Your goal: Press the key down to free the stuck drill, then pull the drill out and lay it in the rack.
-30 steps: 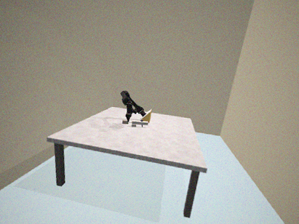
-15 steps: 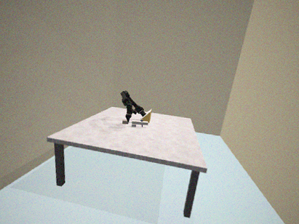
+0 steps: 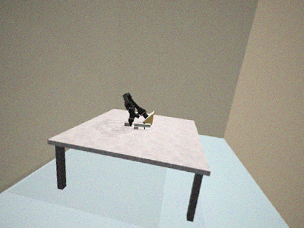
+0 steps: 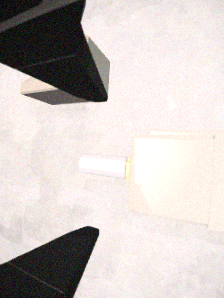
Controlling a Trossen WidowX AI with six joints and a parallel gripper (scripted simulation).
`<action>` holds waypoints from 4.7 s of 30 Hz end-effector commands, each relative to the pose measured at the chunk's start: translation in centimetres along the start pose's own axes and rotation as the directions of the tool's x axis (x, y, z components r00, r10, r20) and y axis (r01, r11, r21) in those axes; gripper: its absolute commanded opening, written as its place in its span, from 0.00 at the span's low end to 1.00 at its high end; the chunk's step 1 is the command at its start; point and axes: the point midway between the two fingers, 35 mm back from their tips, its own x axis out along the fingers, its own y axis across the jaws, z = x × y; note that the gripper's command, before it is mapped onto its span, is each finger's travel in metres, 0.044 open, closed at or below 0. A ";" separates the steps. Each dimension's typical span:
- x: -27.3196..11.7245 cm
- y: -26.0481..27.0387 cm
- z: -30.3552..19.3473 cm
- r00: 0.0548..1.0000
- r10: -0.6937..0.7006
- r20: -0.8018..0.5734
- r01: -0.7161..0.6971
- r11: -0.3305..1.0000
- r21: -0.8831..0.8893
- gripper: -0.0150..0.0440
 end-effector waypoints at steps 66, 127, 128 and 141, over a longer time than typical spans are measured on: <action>1.9 0.1 -3.0 1.000 0.001 -0.008 -0.001 1.000 -0.005 0.25; 2.7 0.2 -1.9 1.000 0.001 -0.008 -0.001 1.000 -0.005 1.00; 2.7 0.2 -1.9 1.000 0.001 -0.008 -0.001 1.000 -0.005 1.00; 2.5 0.0 -2.1 1.000 -0.004 -0.011 0.004 1.000 -0.004 0.56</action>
